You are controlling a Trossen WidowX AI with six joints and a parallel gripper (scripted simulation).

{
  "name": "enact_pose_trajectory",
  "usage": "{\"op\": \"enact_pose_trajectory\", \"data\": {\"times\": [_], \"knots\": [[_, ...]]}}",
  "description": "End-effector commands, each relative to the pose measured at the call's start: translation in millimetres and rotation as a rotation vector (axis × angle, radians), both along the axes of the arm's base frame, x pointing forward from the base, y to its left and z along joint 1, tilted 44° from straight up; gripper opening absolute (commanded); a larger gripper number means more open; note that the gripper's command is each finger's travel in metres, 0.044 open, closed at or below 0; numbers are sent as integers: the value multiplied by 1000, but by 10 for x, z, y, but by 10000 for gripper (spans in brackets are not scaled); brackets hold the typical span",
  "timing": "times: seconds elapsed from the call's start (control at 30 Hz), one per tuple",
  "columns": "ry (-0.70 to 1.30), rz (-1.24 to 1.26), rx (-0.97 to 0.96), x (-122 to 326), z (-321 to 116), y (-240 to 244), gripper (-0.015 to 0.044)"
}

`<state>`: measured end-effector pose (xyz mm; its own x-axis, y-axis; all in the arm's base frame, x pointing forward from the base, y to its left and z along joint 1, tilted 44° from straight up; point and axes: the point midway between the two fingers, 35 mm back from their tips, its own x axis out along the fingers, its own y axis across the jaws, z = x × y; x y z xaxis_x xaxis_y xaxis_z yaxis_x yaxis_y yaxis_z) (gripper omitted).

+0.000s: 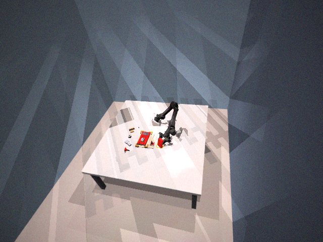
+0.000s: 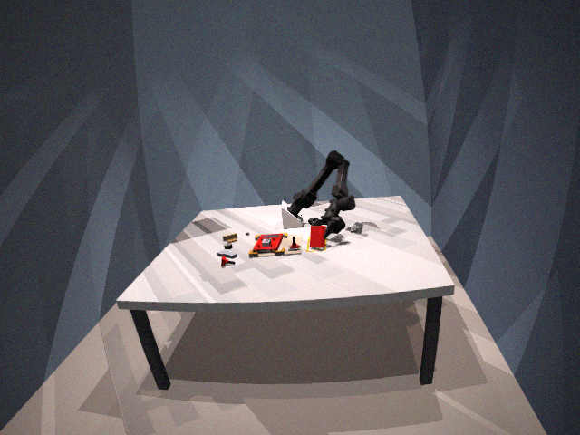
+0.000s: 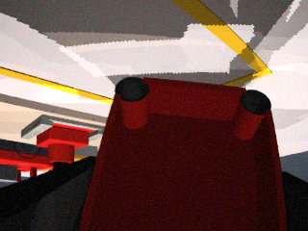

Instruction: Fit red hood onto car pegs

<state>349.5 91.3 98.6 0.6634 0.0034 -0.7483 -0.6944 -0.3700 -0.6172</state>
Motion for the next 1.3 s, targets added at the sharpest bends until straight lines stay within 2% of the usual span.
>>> {"op": "enact_pose_trajectory", "data": {"times": [0.0,0.03,0.6,0.77,1.1,1.27], "knots": [[10,-4,16,-15,-21,13,0],[8,-19,27,-6,-8,-2,0],[0,-3,1,0,-1,-2,440],[2,11,-9,-33,102,-24,440],[16,138,-103,-596,997,-286,440],[8,110,-86,-456,864,-234,440]]}}
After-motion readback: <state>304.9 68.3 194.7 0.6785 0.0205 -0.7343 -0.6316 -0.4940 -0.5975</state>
